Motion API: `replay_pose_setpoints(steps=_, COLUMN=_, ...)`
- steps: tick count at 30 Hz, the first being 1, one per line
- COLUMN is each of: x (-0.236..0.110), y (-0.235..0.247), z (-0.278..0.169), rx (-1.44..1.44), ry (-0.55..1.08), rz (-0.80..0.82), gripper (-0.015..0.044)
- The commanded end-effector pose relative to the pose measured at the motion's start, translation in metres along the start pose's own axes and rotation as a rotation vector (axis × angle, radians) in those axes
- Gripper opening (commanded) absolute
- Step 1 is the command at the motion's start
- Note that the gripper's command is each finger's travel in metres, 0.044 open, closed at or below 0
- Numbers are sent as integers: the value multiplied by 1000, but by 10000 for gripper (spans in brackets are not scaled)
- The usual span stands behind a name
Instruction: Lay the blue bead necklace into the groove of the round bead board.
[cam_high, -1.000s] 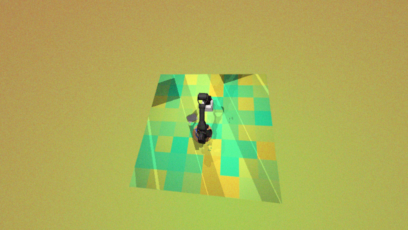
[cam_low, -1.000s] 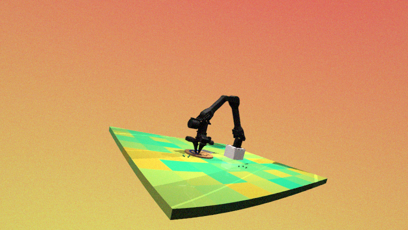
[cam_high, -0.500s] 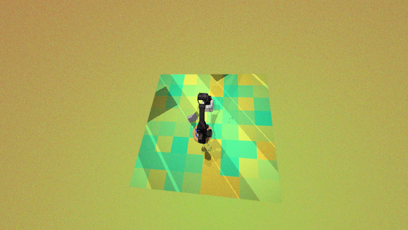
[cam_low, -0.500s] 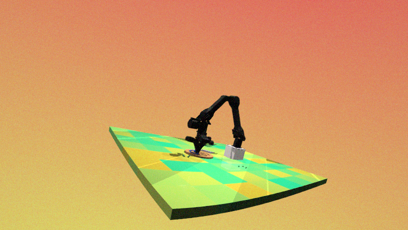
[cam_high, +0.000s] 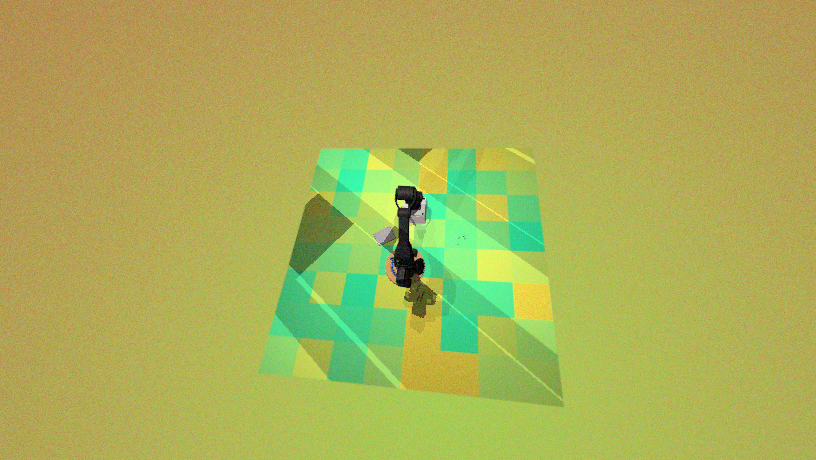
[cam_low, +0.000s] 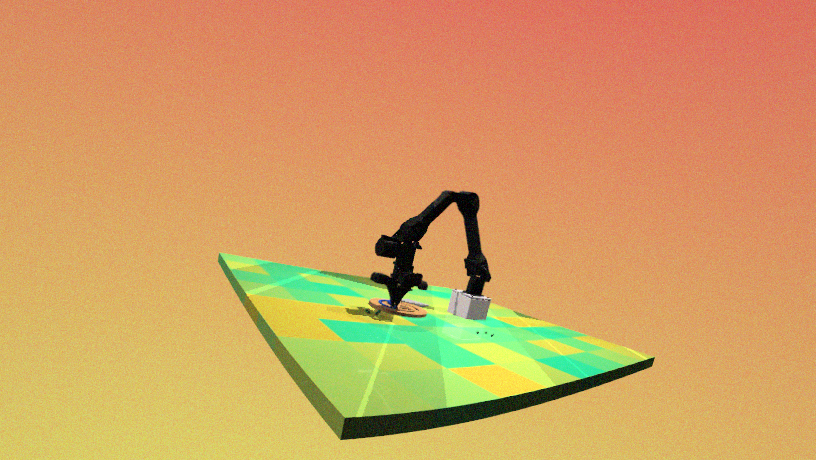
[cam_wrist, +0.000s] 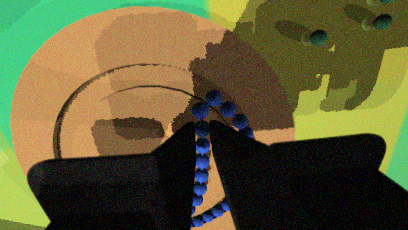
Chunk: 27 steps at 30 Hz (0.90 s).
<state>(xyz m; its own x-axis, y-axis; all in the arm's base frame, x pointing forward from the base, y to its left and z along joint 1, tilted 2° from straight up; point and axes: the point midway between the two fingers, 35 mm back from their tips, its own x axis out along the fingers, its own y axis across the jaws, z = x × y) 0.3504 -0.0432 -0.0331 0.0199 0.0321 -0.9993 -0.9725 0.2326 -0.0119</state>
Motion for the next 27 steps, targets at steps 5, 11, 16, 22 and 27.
replay_pose_setpoints(steps=5, x=-4, y=0, z=0, rx=-3, ry=0, rz=-1, gripper=0)
replay_pose_setpoints(steps=11, x=-6, y=0, z=0, rx=-5, ry=-1, rz=-1, gripper=0)
replay_pose_setpoints(steps=16, x=-6, y=4, z=11, rx=-5, ry=-2, rz=0, gripper=0)
replay_pose_setpoints(steps=22, x=-6, y=11, z=29, rx=-5, ry=-3, rz=0, gripper=0)
replay_pose_setpoints(steps=27, x=-6, y=12, z=31, rx=-5, ry=-4, rz=0, gripper=0)
